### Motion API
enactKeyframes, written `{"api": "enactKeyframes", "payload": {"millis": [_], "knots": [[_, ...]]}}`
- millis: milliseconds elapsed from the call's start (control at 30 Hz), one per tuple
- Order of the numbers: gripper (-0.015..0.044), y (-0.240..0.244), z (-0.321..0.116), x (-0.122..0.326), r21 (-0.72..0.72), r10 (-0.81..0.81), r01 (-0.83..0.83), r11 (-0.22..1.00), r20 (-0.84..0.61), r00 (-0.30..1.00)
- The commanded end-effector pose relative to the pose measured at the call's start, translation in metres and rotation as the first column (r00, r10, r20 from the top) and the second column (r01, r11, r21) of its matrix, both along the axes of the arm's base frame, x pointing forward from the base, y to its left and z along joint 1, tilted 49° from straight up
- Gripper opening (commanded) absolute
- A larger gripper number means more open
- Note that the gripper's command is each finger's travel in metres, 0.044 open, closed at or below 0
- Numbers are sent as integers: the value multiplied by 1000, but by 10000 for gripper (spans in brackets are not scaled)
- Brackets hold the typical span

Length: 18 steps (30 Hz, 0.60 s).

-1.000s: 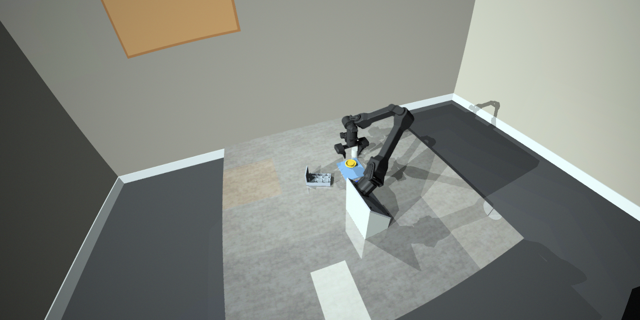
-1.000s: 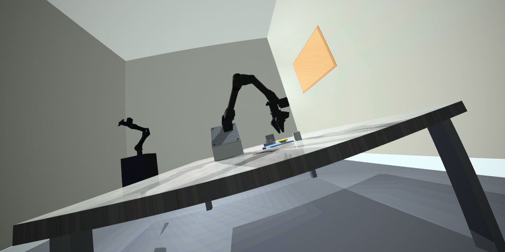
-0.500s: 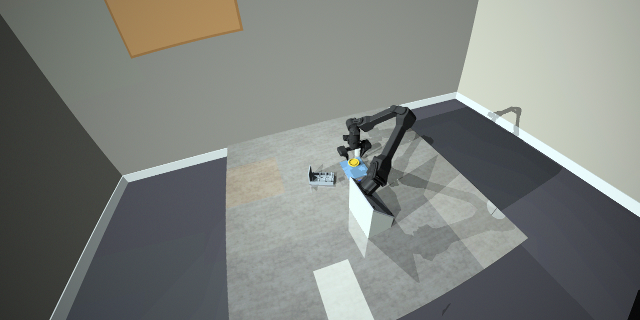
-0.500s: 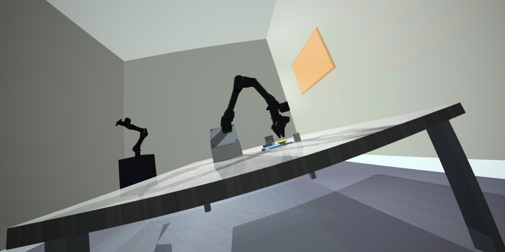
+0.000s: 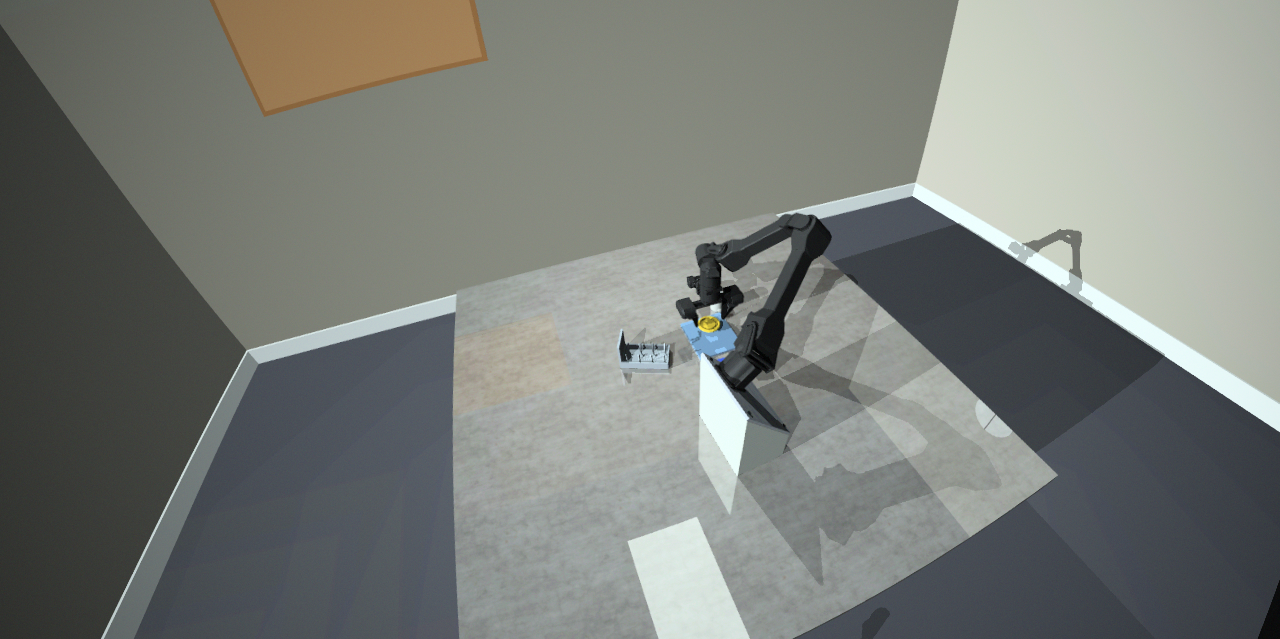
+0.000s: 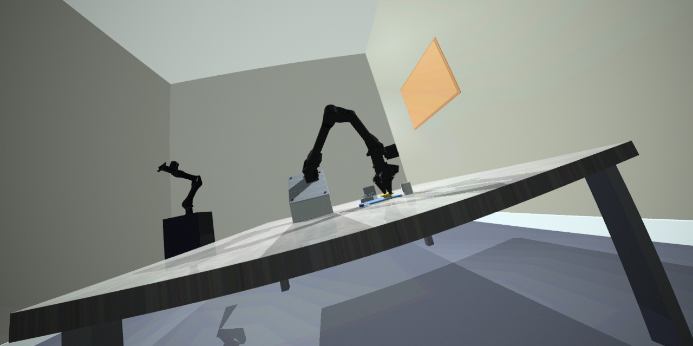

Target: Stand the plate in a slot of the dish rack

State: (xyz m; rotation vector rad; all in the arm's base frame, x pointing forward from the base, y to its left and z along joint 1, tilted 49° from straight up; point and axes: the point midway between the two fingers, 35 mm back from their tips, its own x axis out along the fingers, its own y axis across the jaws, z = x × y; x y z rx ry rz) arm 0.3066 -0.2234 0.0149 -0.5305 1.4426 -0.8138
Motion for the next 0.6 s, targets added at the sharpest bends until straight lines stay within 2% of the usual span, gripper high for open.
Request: {"api": "enactKeyframes", "payload": {"millis": [0,133,567], "knots": [[400,-3,-7,-4,7,2,-2,1000,-12,1000],[400,-6,-10,-5,6,2,-2,1000,-12,1000],[337,-6,-10,-5,6,2,-2,1000,-12,1000]]}}
